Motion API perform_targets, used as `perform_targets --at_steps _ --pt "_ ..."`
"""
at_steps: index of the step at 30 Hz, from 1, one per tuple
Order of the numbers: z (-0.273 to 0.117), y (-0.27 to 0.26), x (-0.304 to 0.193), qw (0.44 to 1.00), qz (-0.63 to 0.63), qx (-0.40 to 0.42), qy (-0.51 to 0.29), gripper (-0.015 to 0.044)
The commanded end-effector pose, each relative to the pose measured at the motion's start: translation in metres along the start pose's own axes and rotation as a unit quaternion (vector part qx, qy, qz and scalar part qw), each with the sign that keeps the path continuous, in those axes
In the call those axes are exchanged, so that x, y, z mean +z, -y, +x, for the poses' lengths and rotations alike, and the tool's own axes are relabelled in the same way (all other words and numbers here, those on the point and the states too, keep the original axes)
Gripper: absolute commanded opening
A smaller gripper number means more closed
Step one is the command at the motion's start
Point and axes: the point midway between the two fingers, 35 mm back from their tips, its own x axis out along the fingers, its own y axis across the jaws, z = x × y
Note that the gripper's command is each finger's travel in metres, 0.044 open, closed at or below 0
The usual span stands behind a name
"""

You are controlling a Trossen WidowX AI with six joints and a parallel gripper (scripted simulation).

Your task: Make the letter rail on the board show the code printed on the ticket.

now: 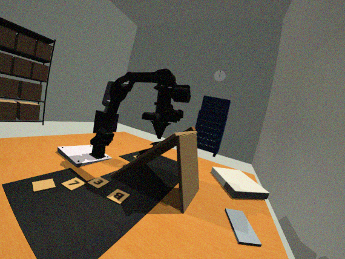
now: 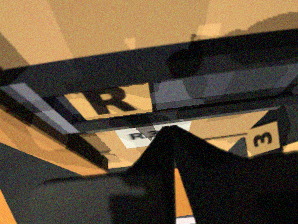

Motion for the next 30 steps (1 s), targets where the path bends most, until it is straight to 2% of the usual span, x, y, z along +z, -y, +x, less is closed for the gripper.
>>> perform_targets --at_steps 1,30 --pt "0.003 -0.001 0.001 1.0 -0.002 0.003 -0.001 0.0" --pt "0.014 -0.002 0.012 1.0 -0.002 0.003 0.0 0.0"
